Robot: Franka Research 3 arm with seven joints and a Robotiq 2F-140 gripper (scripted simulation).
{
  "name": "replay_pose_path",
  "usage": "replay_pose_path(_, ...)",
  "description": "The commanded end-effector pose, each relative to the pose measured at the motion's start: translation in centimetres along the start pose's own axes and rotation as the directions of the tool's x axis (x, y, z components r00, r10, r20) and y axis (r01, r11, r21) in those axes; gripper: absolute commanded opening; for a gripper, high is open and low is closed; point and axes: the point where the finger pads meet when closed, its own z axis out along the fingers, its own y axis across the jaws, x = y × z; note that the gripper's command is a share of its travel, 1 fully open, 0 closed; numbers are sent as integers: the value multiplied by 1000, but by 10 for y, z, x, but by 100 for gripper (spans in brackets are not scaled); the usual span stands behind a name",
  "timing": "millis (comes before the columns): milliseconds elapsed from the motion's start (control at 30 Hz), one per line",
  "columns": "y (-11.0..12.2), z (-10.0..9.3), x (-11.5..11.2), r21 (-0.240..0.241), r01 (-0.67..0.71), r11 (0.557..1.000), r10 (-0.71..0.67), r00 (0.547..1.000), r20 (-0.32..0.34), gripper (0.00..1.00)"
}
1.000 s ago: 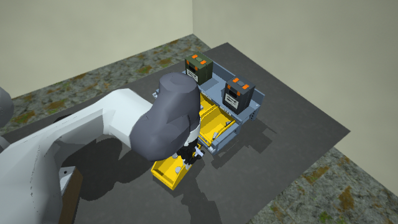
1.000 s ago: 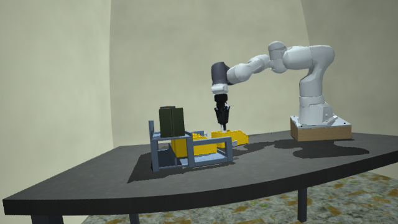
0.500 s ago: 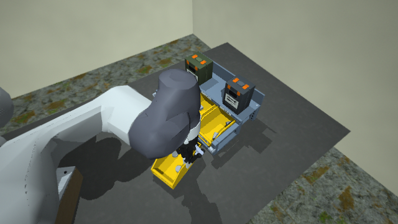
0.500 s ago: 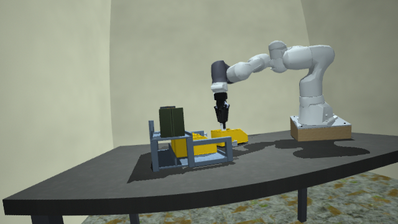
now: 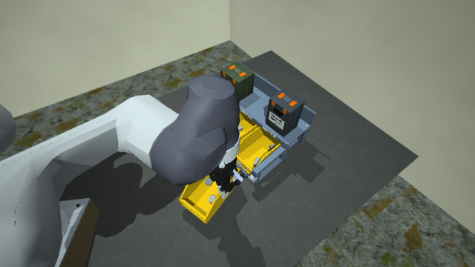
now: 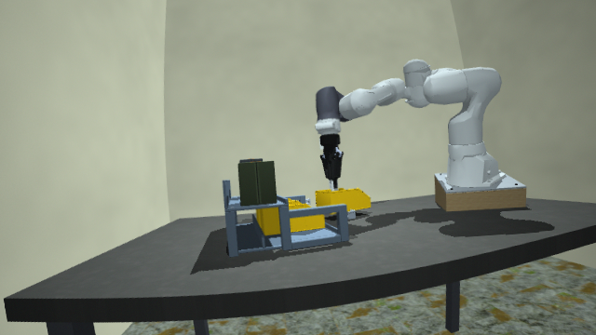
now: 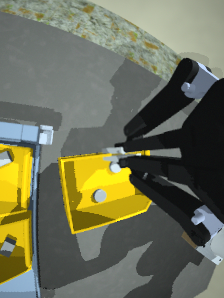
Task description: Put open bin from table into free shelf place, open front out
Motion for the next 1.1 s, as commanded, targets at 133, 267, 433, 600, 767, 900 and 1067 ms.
replay_pose_path(133, 0, -7, -1, 2, 5, 1000, -5, 1000, 2, 0)
replay_pose_path(267, 0, -8, -1, 2, 5, 1000, -5, 1000, 2, 0)
replay_pose_path(433, 0, -9, -1, 2, 5, 1000, -5, 1000, 2, 0)
replay_pose_path(600, 0, -9, -1, 2, 5, 1000, -5, 1000, 2, 0)
replay_pose_path(767, 0, -9, -1, 2, 5, 1000, -5, 1000, 2, 0)
replay_pose_path(900, 0, -9, -1, 2, 5, 1000, -5, 1000, 2, 0)
replay_pose_path(1067, 0, -9, -1, 2, 5, 1000, -5, 1000, 2, 0)
